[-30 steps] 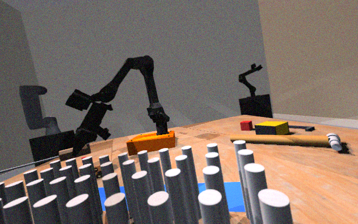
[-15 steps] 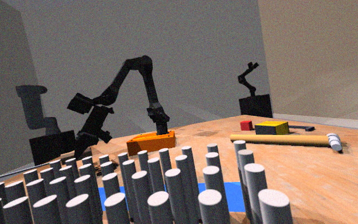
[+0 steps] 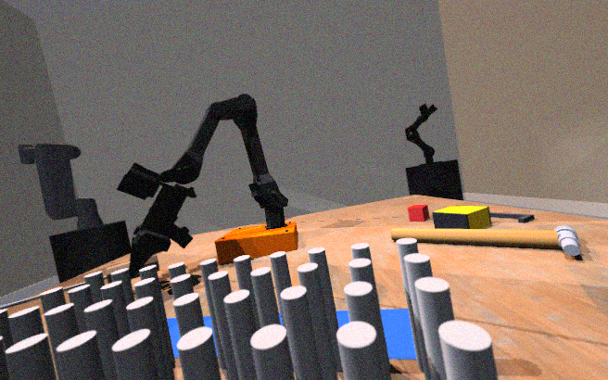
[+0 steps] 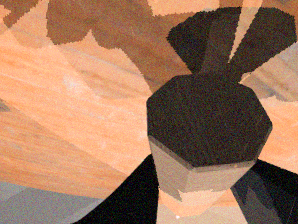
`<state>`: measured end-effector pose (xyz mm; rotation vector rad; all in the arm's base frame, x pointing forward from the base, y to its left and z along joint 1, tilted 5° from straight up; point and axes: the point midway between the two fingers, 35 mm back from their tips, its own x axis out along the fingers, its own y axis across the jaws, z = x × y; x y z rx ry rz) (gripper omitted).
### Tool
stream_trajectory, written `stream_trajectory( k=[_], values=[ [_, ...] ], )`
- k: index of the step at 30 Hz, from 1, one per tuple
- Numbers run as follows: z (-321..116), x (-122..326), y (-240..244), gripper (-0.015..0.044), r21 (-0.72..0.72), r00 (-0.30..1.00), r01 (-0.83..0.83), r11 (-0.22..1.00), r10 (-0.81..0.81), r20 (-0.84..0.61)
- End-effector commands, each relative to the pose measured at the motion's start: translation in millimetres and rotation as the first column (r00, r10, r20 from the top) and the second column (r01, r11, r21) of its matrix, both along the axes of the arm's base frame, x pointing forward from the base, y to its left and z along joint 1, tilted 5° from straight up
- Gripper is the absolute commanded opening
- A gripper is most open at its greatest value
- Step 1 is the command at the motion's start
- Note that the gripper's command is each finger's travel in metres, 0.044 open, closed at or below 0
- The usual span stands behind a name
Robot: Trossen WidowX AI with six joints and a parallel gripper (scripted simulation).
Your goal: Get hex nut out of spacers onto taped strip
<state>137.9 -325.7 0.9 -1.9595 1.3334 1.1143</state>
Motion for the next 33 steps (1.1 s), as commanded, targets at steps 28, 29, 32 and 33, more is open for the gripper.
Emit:
stream_trajectory(
  k=[28, 29, 32, 33],
  values=[
    [-21.6, -3.7, 8.2, 0.0053, 0.001, 1.000, 0.000, 1.000, 0.000, 0.000],
    [-21.6, -3.7, 8.2, 0.0079, 0.001, 1.000, 0.000, 1.000, 0.000, 0.000],
    [-21.6, -3.7, 8.2, 0.0158, 0.001, 1.000, 0.000, 1.000, 0.000, 0.000],
    [-21.6, -3.7, 8.2, 0.0184, 0.001, 1.000, 0.000, 1.000, 0.000, 0.000]
  ],
)
